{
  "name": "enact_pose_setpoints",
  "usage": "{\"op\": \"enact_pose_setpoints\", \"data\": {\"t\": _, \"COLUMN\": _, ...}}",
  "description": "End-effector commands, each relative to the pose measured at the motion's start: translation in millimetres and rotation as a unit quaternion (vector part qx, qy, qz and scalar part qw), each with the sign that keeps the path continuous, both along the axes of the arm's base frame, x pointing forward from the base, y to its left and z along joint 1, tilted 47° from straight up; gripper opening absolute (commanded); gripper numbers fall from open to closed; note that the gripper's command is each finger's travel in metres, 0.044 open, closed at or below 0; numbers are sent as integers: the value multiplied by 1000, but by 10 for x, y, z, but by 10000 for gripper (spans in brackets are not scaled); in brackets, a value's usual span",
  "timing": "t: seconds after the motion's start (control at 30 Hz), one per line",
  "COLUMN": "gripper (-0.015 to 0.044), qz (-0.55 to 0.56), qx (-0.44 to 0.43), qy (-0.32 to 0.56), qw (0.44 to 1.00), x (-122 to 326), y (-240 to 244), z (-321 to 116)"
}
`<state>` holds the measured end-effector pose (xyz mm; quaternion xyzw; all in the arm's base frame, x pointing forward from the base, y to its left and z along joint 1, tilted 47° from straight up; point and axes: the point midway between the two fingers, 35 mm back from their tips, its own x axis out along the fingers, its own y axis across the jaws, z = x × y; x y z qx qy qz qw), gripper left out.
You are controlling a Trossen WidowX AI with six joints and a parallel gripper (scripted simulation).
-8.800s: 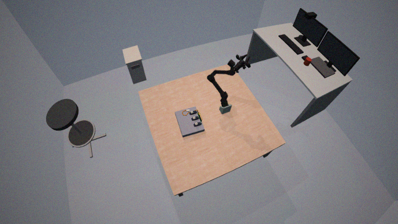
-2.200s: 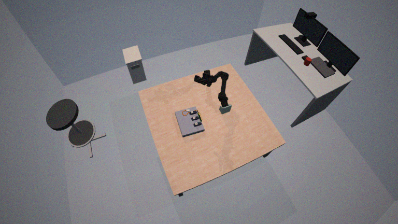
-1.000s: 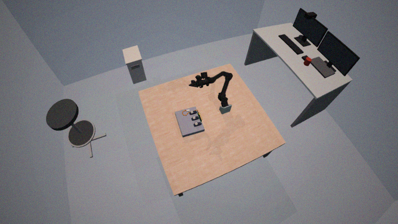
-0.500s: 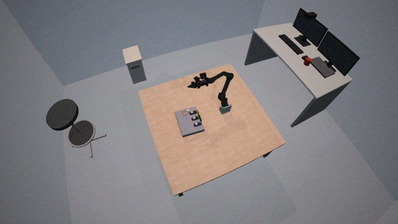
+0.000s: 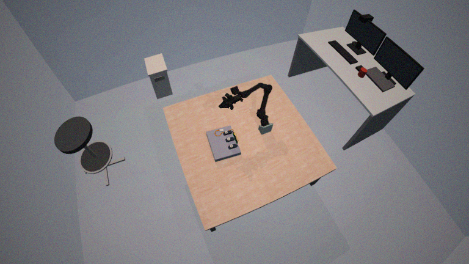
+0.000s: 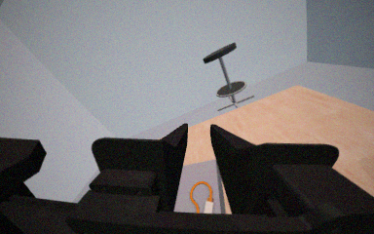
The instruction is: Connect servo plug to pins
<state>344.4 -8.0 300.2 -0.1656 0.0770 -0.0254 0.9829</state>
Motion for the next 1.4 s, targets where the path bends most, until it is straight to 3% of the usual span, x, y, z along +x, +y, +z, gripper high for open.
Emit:
{"op": "enact_pose_setpoints", "data": {"t": 0.0, "gripper": 115, "qz": -6, "qx": -51, "qy": 32, "qw": 998, "x": 78, "y": -36, "z": -57}}
{"op": "enact_pose_setpoints", "data": {"t": 0.67, "gripper": 115, "qz": 11, "qx": -279, "qy": 201, "qw": 939, "x": 348, "y": -193, "z": -472}}
{"op": "enact_pose_setpoints", "data": {"t": 1.37, "gripper": 115, "qz": 98, "qx": -489, "qy": 369, "qw": 784, "x": 499, "y": -351, "z": -899}}
